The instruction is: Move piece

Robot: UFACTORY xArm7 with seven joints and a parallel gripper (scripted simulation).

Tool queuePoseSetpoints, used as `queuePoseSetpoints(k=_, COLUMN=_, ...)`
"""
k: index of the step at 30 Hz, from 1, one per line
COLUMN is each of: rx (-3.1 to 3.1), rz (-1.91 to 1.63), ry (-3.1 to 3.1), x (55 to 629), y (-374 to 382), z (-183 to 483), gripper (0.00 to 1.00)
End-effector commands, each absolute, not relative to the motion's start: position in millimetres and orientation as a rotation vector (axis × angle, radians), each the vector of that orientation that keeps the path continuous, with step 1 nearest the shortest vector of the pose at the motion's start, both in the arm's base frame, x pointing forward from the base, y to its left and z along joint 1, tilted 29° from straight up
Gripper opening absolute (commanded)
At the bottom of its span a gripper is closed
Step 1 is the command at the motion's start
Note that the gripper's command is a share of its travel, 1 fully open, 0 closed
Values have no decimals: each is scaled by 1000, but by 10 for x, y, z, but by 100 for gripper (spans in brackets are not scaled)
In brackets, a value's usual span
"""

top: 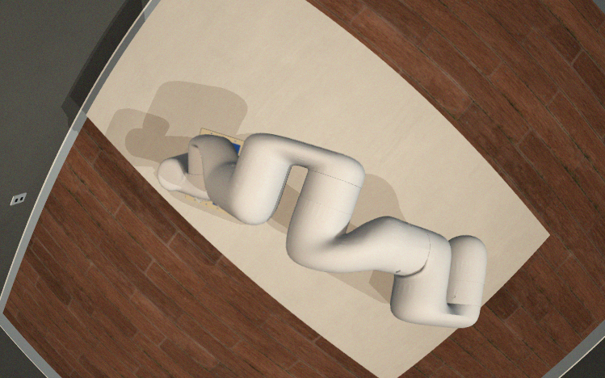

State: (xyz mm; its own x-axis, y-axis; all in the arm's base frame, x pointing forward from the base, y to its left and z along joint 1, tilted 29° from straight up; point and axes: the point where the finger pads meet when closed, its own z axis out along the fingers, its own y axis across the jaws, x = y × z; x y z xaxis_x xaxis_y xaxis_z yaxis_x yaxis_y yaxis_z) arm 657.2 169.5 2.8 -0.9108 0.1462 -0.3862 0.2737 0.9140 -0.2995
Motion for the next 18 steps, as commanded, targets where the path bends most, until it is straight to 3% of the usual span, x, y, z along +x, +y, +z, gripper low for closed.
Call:
queuePoseSetpoints(k=1, rx=306, rz=-492, ry=2713, x=6582, y=1718, z=51, gripper=35)
queuePoseSetpoints(k=5, rx=306, rz=-492, ry=2713, x=6582, y=1718, z=51, gripper=35)
queuePoseSetpoints(k=6, rx=306, rz=-492, ry=2713, x=6582, y=1718, z=51, gripper=0)
queuePoseSetpoints(k=18, rx=306, rz=-492, ry=2713, x=6582, y=1718, z=51, gripper=0)
